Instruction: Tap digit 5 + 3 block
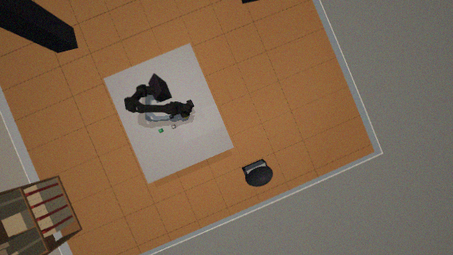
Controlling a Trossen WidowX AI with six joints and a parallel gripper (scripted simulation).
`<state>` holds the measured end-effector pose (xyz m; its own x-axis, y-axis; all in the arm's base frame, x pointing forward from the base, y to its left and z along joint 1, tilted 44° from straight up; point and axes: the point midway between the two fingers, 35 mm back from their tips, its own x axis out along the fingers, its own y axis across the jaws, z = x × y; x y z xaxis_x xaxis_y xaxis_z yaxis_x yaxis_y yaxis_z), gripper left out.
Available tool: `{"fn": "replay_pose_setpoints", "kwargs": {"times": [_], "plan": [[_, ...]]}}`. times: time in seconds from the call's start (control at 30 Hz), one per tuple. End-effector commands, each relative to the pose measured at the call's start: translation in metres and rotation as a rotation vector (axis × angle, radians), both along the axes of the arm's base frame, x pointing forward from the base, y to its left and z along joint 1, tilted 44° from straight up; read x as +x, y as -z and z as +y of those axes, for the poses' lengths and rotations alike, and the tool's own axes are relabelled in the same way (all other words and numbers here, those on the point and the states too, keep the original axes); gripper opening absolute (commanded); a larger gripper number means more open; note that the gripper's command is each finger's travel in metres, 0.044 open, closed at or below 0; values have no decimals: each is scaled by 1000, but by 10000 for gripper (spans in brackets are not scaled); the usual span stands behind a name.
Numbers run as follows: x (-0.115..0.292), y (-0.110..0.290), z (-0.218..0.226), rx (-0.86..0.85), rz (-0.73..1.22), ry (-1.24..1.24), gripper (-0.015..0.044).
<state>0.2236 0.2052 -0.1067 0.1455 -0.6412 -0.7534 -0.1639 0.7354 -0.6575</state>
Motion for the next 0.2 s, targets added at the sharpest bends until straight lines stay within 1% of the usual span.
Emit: {"fn": "replay_pose_setpoints", "kwargs": {"times": [0.0, 0.17], "plan": [[-17, 10, 7, -22, -14, 22, 400], [-17, 10, 7, -22, -14, 22, 400]]}}
